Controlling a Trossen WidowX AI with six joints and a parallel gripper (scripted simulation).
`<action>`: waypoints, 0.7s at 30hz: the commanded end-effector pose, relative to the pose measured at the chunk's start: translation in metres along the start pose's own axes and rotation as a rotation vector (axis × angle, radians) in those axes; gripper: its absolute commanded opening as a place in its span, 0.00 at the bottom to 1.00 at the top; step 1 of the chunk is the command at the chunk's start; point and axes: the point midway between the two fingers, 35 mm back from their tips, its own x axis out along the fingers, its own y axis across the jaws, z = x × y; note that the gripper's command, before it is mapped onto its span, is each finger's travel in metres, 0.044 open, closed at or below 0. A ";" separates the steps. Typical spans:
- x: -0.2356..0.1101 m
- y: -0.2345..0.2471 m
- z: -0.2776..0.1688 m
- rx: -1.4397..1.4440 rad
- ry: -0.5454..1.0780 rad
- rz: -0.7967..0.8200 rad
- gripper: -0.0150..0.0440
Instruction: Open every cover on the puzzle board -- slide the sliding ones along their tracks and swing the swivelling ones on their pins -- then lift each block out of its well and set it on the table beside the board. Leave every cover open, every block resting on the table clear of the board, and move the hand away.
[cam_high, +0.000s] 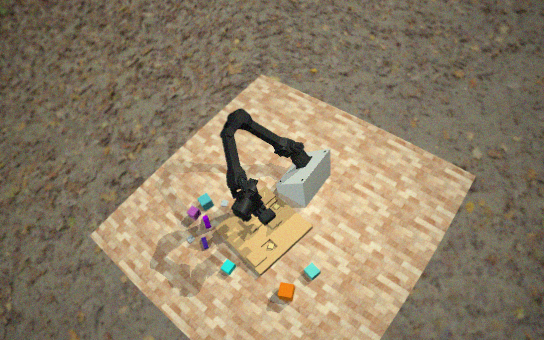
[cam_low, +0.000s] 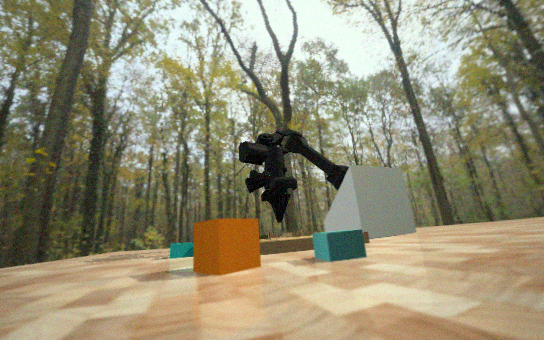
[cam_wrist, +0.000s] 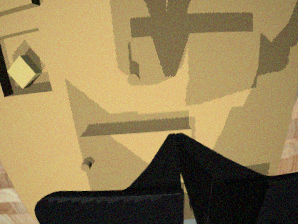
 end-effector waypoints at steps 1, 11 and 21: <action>0.004 0.000 0.000 -0.006 -0.003 -0.003 0.25; 0.014 0.000 0.000 -0.006 -0.003 -0.004 0.25; 0.024 -0.001 0.000 -0.006 -0.003 -0.005 0.25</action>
